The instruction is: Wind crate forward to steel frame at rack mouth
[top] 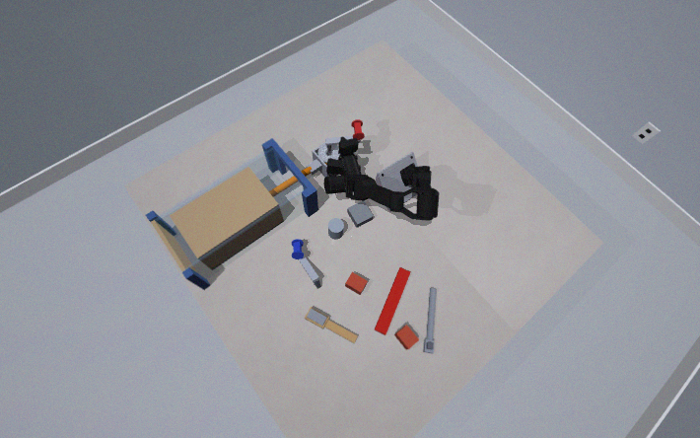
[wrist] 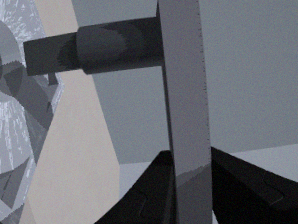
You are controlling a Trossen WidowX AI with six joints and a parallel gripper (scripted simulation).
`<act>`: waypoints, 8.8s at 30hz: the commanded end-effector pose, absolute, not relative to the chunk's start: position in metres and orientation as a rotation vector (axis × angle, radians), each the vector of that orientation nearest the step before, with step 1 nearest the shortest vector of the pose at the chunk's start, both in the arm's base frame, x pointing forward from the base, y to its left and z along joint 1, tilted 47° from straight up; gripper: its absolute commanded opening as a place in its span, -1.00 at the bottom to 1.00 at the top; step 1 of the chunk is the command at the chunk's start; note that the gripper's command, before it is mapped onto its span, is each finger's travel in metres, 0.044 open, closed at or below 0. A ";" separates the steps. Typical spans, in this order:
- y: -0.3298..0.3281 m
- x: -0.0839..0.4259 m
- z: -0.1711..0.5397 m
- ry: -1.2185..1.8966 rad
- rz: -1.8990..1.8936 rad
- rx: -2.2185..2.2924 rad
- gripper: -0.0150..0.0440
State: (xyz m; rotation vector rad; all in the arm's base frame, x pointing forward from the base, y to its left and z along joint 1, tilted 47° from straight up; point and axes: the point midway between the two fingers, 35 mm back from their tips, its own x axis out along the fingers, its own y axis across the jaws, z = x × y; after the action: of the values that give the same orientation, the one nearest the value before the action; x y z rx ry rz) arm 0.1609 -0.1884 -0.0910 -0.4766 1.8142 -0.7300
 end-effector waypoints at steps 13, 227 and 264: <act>-0.184 0.162 -0.093 1.813 -0.741 -0.482 -0.49; -0.163 0.166 -0.110 1.845 -0.740 -0.486 0.32; -0.169 0.161 -0.100 1.847 -0.748 -0.498 0.32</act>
State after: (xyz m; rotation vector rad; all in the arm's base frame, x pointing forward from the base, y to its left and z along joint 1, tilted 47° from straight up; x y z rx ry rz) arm 0.1650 -0.1677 -0.1022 -0.4873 1.8354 -0.7443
